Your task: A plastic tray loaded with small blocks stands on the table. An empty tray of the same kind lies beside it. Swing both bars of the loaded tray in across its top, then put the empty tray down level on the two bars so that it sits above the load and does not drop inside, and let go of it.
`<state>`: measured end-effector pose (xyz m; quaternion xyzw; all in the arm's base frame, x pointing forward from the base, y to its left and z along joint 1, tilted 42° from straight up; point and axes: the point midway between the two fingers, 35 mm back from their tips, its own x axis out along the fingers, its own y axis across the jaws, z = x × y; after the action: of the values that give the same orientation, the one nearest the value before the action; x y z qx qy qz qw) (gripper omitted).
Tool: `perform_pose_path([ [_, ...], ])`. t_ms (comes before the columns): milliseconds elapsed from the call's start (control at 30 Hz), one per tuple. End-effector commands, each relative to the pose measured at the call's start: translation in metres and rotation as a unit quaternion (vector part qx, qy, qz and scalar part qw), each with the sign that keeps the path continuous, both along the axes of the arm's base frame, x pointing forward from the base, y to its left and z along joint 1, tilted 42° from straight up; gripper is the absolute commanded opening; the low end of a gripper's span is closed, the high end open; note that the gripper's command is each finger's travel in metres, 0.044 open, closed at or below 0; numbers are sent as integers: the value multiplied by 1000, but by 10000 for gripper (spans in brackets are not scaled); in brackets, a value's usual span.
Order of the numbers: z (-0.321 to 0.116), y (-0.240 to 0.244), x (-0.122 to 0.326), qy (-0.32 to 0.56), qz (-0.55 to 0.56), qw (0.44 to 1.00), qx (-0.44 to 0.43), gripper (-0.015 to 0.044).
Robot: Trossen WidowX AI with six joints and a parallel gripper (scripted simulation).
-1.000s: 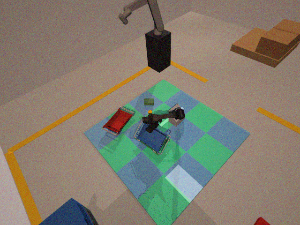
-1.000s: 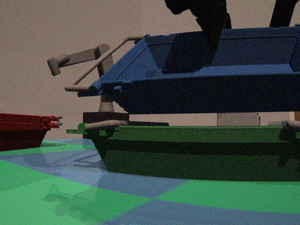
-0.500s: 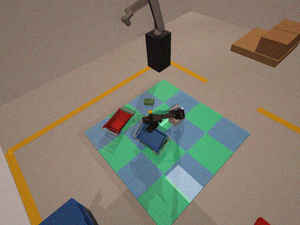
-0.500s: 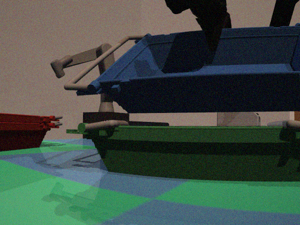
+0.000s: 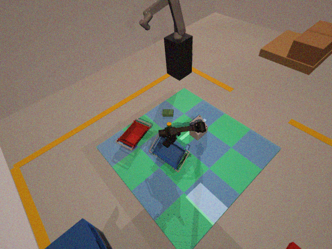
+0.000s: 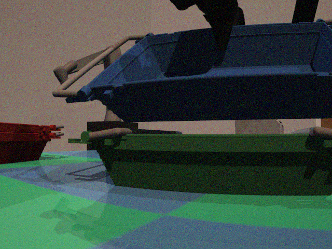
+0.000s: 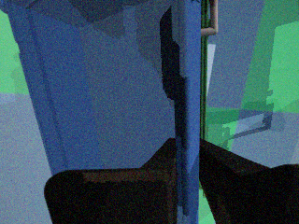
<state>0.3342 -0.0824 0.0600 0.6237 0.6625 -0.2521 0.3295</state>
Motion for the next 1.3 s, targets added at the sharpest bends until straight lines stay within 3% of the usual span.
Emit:
perform_pose_path([
  [0, 2, -8, 10, -10, -7, 1000, -1, 0],
  [1267, -14, 5, 1, -10, -7, 1000, 0, 0],
])
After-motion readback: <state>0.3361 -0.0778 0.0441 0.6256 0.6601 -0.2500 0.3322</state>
